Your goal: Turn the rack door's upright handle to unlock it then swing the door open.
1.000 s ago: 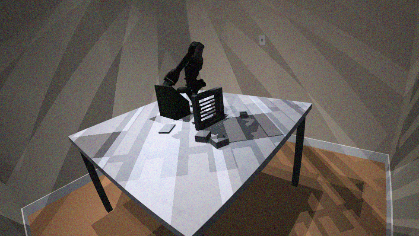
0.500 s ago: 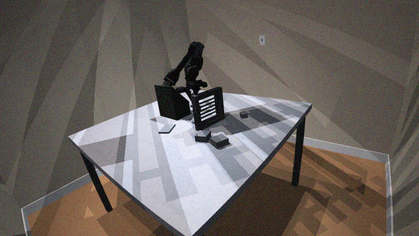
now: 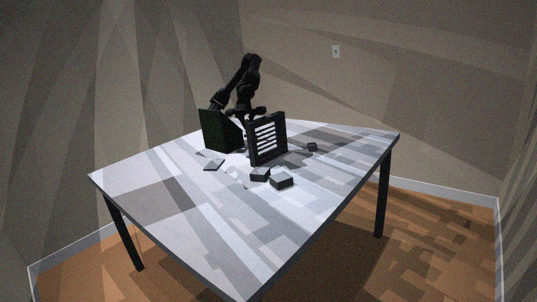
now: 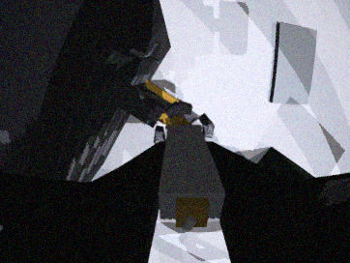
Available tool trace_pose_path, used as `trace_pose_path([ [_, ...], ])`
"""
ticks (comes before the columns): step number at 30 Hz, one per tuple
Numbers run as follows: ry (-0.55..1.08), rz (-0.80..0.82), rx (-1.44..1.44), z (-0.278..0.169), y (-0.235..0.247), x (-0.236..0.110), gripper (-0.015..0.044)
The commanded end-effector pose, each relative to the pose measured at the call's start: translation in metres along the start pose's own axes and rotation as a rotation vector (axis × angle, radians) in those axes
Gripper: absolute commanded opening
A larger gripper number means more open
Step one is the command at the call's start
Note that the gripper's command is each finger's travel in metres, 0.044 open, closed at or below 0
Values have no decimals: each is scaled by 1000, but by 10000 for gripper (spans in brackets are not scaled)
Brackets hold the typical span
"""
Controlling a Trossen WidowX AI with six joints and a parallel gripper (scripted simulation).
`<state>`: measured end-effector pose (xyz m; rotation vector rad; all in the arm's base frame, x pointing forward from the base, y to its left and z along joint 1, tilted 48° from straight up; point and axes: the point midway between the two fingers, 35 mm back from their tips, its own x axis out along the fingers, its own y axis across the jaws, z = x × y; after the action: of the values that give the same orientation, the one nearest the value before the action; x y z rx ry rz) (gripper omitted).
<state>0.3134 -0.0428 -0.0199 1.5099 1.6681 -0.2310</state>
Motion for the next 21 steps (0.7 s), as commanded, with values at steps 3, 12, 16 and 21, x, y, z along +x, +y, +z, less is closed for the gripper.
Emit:
trace_pose_path([
  [3,6,1,268,-1,0,1,13],
  [12,6,-1,711,-1,0,1,13],
  [16,6,-1,900,-1,0,1,13],
  [21,6,-1,932,-1,0,1,13],
])
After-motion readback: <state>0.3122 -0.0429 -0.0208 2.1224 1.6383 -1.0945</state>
